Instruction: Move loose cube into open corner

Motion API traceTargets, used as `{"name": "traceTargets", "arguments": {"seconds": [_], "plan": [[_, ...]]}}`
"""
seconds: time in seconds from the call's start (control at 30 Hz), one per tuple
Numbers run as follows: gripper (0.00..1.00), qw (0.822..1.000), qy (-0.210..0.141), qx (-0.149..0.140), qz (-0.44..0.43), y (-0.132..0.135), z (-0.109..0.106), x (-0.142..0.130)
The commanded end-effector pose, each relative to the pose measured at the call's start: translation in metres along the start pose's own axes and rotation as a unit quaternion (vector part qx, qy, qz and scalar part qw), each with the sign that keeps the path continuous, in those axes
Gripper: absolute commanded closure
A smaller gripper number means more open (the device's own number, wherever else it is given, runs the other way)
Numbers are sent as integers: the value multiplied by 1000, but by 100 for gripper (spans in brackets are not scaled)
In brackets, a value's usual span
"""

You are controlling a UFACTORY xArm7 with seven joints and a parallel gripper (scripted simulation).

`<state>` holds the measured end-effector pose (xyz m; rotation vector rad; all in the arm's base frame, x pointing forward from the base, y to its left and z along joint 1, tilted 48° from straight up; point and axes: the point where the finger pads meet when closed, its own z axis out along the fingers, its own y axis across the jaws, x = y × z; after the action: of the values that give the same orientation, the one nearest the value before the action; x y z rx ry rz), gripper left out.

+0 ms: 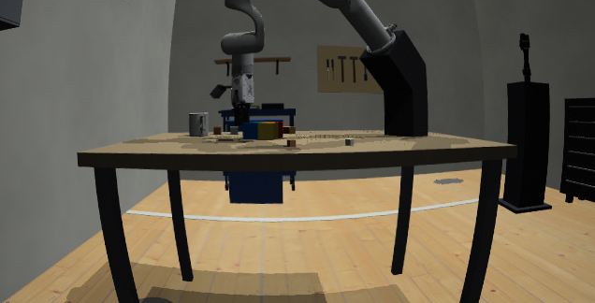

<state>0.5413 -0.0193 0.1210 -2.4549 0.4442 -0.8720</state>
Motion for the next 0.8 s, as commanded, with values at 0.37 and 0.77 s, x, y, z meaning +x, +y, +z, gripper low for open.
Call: {"name": "traceTargets", "arguments": {"seconds": [0.37,0.77], "plan": [[51,1000,2,0,0,0,28,2],[51,1000,2,0,0,0,33,2]]}}
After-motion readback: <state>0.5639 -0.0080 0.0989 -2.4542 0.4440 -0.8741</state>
